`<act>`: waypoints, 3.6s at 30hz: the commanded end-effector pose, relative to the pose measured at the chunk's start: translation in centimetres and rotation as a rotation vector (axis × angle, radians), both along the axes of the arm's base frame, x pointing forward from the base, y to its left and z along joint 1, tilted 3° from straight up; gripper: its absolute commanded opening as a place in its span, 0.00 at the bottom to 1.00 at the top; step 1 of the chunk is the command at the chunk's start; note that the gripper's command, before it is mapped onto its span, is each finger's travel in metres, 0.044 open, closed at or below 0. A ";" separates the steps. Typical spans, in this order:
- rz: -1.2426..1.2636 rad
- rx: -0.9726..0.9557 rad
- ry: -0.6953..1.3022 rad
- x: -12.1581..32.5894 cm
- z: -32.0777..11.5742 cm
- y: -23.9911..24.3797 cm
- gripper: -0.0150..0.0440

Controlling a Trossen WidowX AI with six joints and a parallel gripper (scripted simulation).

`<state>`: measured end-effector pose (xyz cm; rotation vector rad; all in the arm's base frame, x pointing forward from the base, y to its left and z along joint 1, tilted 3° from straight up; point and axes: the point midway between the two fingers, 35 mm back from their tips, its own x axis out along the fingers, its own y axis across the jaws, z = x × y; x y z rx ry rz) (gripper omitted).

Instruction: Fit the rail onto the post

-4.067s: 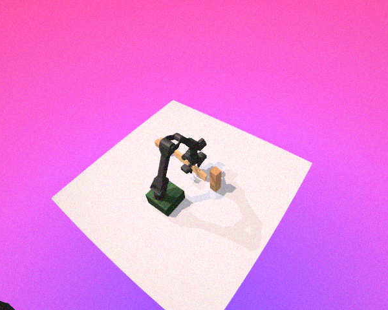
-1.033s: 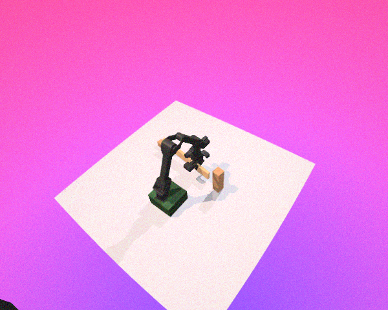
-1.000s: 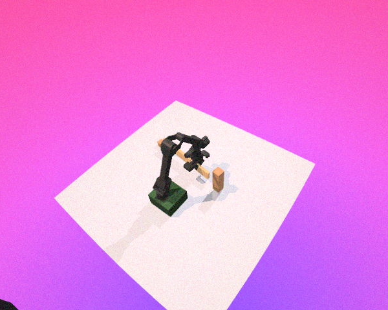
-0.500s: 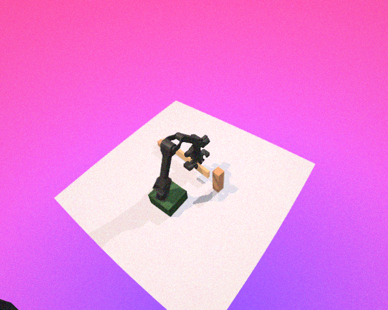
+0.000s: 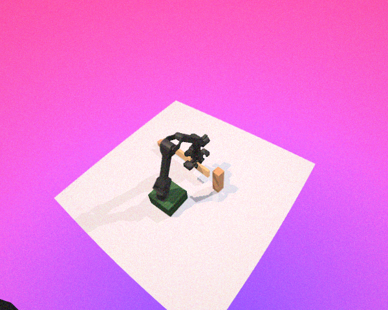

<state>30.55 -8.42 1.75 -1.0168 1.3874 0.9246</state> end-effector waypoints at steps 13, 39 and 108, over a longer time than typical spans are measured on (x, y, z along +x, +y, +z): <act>-0.001 0.003 -0.024 0.3 0.0 0.0 0.25; -0.001 0.003 -0.024 0.1 0.1 0.1 0.25; -0.001 0.001 -0.024 -0.4 0.5 -1.6 0.25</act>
